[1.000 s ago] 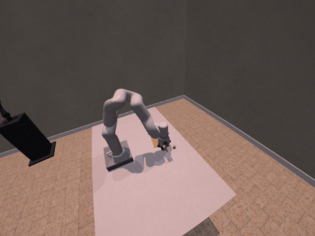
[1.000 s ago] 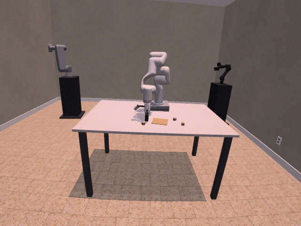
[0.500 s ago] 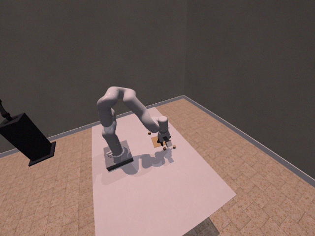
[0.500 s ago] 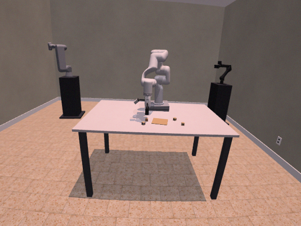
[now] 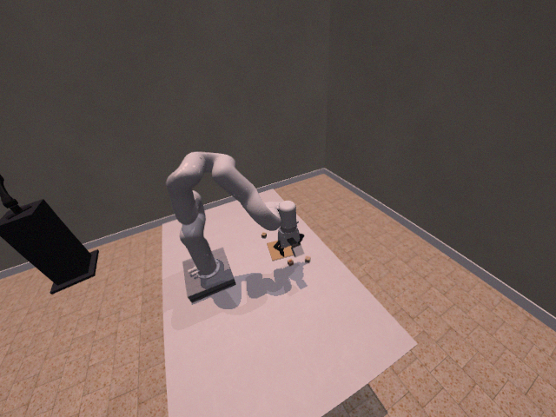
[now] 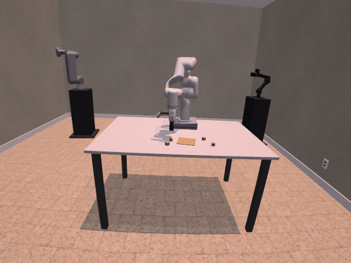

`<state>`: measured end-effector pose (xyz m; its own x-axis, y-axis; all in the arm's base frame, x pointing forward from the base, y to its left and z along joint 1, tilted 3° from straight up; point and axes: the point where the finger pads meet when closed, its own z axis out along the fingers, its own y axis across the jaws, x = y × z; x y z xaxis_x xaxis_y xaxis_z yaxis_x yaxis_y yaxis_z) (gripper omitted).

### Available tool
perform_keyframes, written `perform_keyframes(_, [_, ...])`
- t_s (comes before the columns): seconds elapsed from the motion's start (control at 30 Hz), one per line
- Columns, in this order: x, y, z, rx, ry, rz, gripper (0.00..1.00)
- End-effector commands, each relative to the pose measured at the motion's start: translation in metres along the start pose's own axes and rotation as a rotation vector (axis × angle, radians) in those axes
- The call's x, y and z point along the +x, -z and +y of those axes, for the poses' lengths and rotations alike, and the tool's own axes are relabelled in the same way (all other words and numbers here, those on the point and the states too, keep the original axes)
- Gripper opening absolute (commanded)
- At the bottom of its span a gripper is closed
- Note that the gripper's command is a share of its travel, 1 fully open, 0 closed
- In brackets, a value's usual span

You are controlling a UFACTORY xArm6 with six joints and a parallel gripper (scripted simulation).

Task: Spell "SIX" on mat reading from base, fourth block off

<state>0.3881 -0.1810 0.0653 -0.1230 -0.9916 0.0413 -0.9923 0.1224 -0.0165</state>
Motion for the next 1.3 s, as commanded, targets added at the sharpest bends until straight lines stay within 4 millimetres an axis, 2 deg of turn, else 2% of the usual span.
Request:
perform_keyframes(0.0, [0.001,0.002,-0.002,0.005,0.0,0.001,1.0])
perform_keyframes(0.47, [0.0,0.002,-0.002,0.005,0.0,0.001,1.0])
perform_keyframes(0.6, [-0.007,0.001,-0.003,0.005,-0.021,0.001,1.0])
perform_keyframes(0.73, [-0.034,0.0,-0.006,0.004,-0.099,0.0,1.0])
perform_keyframes(0.8, [-0.034,0.0,-0.006,0.004,-0.099,0.0,1.0])
perform_keyframes(0.93, [-0.082,-0.001,-0.007,0.004,-0.237,-0.001,1.0])
perform_keyframes(1.27, [-0.157,-0.004,0.002,0.003,-0.46,-0.002,1.0])
